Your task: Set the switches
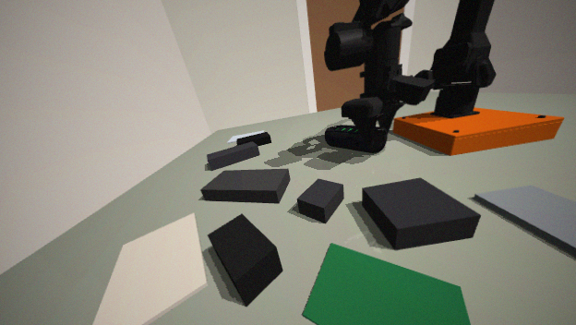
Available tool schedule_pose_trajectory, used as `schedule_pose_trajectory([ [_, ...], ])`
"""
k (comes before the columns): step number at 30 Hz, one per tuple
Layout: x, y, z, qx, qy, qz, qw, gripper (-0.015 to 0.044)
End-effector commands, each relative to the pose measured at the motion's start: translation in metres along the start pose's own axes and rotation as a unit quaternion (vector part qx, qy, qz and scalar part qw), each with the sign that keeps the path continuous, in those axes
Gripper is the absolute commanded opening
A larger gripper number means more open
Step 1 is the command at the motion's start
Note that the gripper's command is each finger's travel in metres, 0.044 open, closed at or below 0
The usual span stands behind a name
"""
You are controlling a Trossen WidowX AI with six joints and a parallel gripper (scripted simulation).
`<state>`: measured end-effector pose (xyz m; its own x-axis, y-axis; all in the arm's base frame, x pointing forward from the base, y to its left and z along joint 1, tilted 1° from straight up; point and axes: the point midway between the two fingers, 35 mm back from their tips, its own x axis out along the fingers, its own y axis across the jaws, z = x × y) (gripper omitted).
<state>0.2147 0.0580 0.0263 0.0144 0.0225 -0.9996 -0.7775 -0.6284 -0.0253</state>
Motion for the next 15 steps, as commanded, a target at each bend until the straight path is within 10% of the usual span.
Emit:
schedule_pose_trajectory([
  [1, -0.0002, 0.0004, -0.0005, 0.001, 0.001, 0.001, 1.0, 0.0337],
  [15, 0.0001, 0.0001, 0.0, 0.0, 0.0, 0.0, 1.0, 0.044],
])
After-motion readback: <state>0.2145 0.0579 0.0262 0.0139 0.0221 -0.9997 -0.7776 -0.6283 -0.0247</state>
